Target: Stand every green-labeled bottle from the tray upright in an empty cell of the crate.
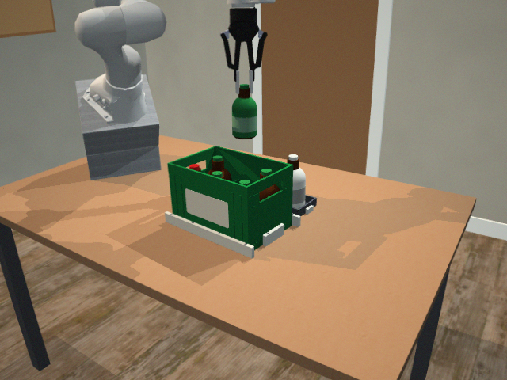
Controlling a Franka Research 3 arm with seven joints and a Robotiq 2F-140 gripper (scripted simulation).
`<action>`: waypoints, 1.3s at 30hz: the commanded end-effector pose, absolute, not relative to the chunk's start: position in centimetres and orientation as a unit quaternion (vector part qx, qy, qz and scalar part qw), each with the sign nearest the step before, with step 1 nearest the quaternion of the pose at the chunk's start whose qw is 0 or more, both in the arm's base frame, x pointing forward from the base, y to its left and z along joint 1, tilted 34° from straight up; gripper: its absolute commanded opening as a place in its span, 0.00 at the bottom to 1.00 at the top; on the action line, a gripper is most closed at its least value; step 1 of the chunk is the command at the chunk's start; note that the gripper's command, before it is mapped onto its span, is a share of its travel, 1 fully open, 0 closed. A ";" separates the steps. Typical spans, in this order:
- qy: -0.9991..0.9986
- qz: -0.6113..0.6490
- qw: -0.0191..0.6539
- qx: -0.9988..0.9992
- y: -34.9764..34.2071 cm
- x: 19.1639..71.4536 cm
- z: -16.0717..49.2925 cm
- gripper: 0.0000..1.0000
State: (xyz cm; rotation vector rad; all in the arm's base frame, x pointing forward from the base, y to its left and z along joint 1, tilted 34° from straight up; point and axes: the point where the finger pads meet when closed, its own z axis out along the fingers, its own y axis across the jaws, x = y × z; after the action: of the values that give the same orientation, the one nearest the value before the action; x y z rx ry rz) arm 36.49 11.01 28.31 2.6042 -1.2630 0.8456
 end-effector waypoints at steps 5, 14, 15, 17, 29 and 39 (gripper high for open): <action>-0.417 0.284 0.060 0.861 11.3 36.6 28.8 0.00; -0.417 0.284 0.060 0.861 11.3 36.6 28.8 0.00; -0.417 0.284 0.060 0.861 11.3 36.6 28.8 0.00; -0.417 0.284 0.060 0.861 11.3 36.6 28.8 0.00; -0.417 0.284 0.060 0.861 11.0 36.7 28.9 0.00; -0.417 0.284 0.060 0.861 10.6 37.0 29.2 0.00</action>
State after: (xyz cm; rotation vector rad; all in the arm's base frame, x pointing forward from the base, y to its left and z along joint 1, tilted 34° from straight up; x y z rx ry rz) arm 36.66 10.47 28.68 2.5998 -1.2818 0.8460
